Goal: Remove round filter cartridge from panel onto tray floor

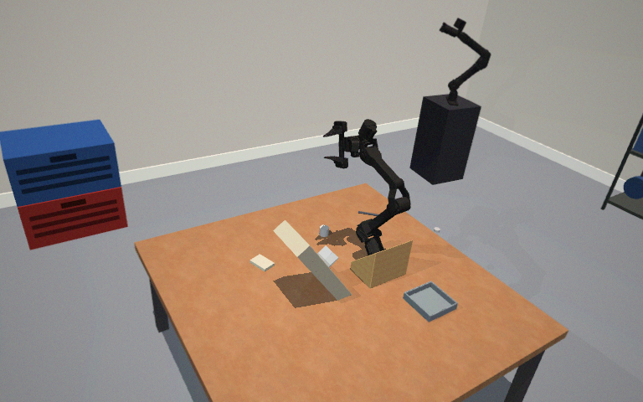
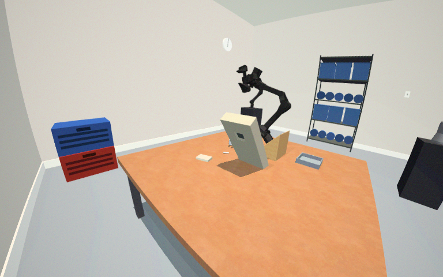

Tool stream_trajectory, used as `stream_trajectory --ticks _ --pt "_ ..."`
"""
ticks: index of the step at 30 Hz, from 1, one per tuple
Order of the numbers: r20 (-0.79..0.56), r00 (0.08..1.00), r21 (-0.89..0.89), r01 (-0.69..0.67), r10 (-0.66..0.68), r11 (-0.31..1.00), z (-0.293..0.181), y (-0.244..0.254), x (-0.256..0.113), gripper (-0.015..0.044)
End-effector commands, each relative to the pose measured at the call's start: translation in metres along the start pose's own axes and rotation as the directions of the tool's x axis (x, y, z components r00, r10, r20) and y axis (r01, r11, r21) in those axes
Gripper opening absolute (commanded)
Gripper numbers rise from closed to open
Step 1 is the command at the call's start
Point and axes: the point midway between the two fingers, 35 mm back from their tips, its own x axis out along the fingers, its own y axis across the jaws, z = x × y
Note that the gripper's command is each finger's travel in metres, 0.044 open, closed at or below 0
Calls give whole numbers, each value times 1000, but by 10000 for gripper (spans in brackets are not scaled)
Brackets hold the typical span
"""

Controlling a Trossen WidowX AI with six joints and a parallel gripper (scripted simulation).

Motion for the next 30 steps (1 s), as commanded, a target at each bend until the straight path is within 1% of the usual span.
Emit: stream_trajectory --ticks 1,3,6,9,12,16,21,26,30 --pt "0 1000 13 9 -9 1000 -2 -1 -1 374" --pt "1 997 115 79 -80 990 -18 -8 -10 321" --pt "-18 978 351 203 -210 914 -58 -16 -25 242" --pt "-56 955 572 271 -293 774 -98 -13 -30 164" --pt "-100 940 756 285 -327 589 -135 -1 -23 94" --pt "-149 942 919 244 -301 309 -172 27 2 94" --pt "-157 971 988 153 -180 -33 -190 74 52 94" --pt "-92 996 949 89 4 -304 -170 126 109 94" --pt "-10 986 896 83 167 -437 -130 165 146 94"
